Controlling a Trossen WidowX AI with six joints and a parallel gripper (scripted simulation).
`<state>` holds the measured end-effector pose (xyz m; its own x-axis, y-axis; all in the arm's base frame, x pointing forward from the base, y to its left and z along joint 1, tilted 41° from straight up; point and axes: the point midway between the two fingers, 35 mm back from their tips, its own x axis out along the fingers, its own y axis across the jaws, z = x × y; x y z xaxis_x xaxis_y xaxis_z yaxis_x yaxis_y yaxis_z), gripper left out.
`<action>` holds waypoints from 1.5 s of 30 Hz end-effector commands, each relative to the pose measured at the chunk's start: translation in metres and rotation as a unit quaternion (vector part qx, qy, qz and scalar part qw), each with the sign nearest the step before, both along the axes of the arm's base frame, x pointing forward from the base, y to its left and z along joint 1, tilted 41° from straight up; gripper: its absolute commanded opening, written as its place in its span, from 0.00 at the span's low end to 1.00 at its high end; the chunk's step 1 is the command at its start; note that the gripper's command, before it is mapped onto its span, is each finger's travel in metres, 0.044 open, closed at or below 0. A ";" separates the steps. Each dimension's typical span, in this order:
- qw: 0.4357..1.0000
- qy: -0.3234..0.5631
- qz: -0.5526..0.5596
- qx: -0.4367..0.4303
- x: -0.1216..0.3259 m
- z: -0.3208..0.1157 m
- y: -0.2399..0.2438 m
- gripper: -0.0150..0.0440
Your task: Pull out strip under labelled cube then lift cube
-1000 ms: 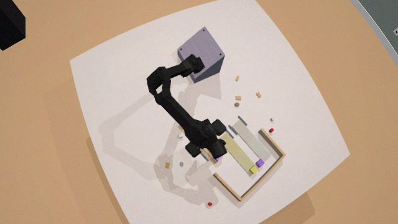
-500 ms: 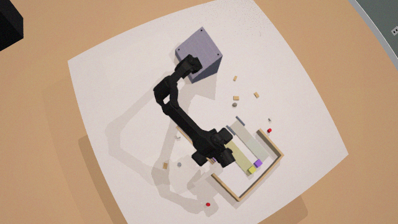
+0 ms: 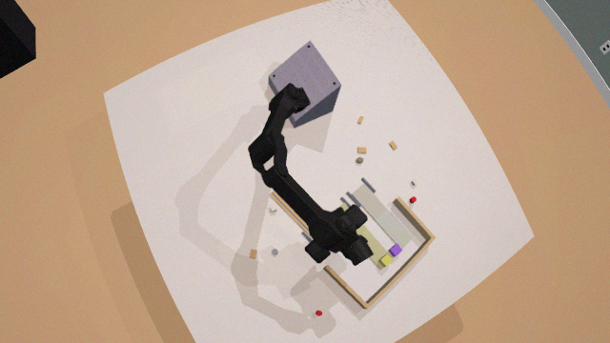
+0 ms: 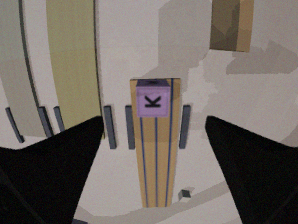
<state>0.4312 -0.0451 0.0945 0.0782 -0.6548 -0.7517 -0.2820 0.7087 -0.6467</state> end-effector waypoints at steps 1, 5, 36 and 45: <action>1.000 0.001 -0.001 -0.001 0.003 -0.007 -0.003 0.73; 1.000 0.001 -0.001 -0.001 0.004 -0.011 -0.007 0.68; 1.000 0.001 -0.002 -0.002 0.007 -0.042 -0.035 0.68; 1.000 -0.001 -0.003 -0.001 0.007 -0.040 -0.033 0.44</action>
<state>0.4384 -0.0783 0.0544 0.0760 -0.6563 -0.7506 -0.2773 0.7092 -0.6482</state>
